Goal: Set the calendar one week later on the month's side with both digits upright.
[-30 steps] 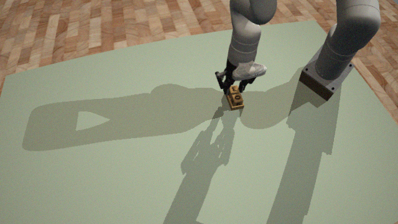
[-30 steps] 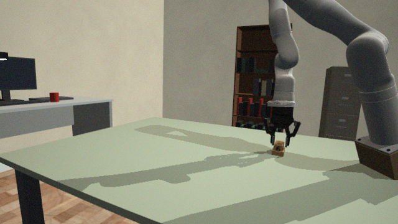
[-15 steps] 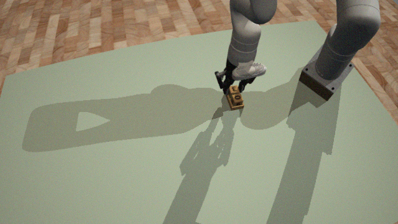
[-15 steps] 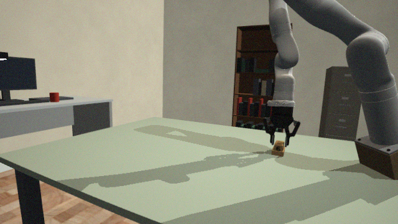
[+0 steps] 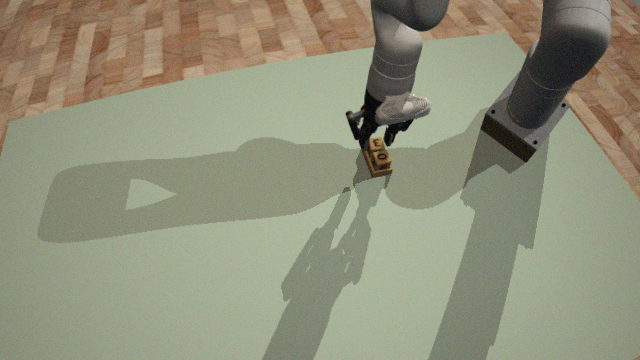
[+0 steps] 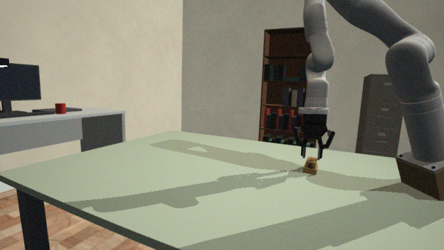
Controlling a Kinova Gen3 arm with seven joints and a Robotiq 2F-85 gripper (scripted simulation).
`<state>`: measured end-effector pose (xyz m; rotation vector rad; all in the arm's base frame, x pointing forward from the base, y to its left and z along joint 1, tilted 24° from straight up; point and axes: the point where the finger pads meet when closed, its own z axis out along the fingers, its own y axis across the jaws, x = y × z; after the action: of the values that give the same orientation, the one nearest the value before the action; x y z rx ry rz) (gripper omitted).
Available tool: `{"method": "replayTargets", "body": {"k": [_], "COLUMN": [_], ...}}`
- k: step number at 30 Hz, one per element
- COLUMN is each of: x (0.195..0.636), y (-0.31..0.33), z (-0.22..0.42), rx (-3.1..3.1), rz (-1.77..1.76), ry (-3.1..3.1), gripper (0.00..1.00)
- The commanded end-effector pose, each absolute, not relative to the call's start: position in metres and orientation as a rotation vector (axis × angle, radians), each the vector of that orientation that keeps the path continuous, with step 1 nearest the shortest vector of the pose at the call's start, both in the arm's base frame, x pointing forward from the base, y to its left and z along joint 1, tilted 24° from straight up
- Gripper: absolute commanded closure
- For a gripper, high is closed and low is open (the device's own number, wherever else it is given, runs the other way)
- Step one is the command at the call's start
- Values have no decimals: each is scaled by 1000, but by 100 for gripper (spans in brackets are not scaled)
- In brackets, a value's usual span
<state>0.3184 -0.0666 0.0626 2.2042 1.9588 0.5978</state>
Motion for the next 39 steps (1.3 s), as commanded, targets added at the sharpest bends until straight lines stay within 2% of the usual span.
{"method": "replayTargets", "body": {"k": [1, 39], "x": [316, 295], "y": [-73, -80], "z": [70, 117], "rx": [2215, 2221], "rz": [593, 597], "ry": [1940, 1942], "gripper": [54, 54]}}
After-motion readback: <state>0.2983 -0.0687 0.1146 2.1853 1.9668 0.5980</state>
